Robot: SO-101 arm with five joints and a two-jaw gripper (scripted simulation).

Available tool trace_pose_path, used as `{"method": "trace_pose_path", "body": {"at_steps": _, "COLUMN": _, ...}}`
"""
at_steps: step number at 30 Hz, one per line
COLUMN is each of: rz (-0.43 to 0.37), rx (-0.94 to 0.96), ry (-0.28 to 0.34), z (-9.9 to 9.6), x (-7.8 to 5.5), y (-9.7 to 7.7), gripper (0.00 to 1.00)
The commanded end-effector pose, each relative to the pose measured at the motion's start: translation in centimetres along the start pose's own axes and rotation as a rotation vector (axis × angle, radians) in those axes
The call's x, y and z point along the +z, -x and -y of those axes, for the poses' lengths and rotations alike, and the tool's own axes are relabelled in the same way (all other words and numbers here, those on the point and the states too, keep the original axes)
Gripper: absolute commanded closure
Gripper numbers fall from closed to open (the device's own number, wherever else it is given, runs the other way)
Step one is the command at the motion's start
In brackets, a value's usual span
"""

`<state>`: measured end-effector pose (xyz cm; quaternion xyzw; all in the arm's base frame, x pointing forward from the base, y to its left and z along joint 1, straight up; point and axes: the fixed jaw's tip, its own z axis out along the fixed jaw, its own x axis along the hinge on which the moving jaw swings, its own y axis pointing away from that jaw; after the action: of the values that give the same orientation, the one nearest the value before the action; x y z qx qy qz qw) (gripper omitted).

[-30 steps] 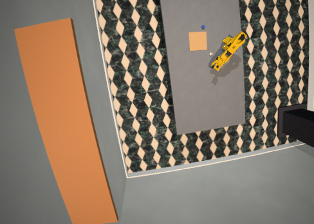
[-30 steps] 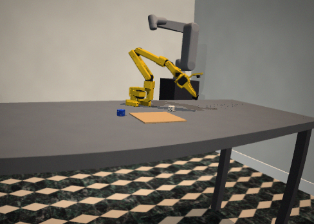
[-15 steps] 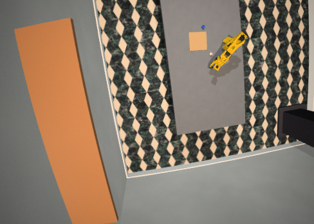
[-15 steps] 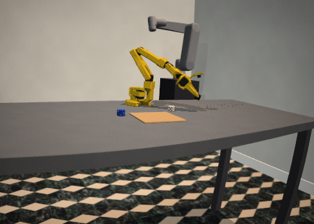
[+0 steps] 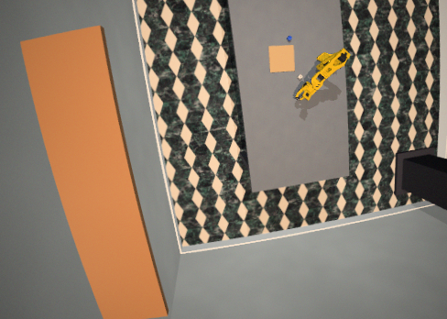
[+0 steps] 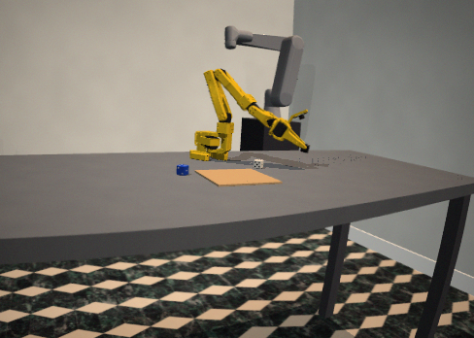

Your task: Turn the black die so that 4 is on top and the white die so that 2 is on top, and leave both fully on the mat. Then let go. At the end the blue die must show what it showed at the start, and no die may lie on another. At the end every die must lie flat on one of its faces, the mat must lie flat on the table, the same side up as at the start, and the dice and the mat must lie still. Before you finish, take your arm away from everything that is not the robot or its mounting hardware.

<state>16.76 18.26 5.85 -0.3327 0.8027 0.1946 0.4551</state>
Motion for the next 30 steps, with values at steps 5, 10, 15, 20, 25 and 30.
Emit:
{"method": "trace_pose_path", "body": {"at_steps": 5, "rz": 0.136, "rx": 0.007, "ry": -0.014, "z": 0.43, "x": 0.33, "y": 1.19, "gripper": 1.00}}
{"method": "trace_pose_path", "body": {"at_steps": 10, "rz": 0.172, "rx": 0.010, "ry": -0.019, "z": 0.58, "x": 0.35, "y": 1.30, "gripper": 1.00}}
{"method": "trace_pose_path", "body": {"at_steps": 15, "rz": 0.184, "rx": 0.011, "ry": -0.020, "z": 0.62, "x": 0.35, "y": 1.34, "gripper": 1.00}}
{"method": "trace_pose_path", "body": {"at_steps": 20, "rz": 0.184, "rx": 0.011, "ry": -0.020, "z": 0.62, "x": 0.35, "y": 1.34, "gripper": 1.00}}
{"method": "trace_pose_path", "body": {"at_steps": 25, "rz": 0.184, "rx": 0.011, "ry": -0.020, "z": 0.62, "x": 0.35, "y": 1.34, "gripper": 1.00}}
{"method": "trace_pose_path", "body": {"at_steps": 30, "rz": 0.184, "rx": 0.011, "ry": -0.020, "z": 0.62, "x": 0.35, "y": 1.34, "gripper": 1.00}}
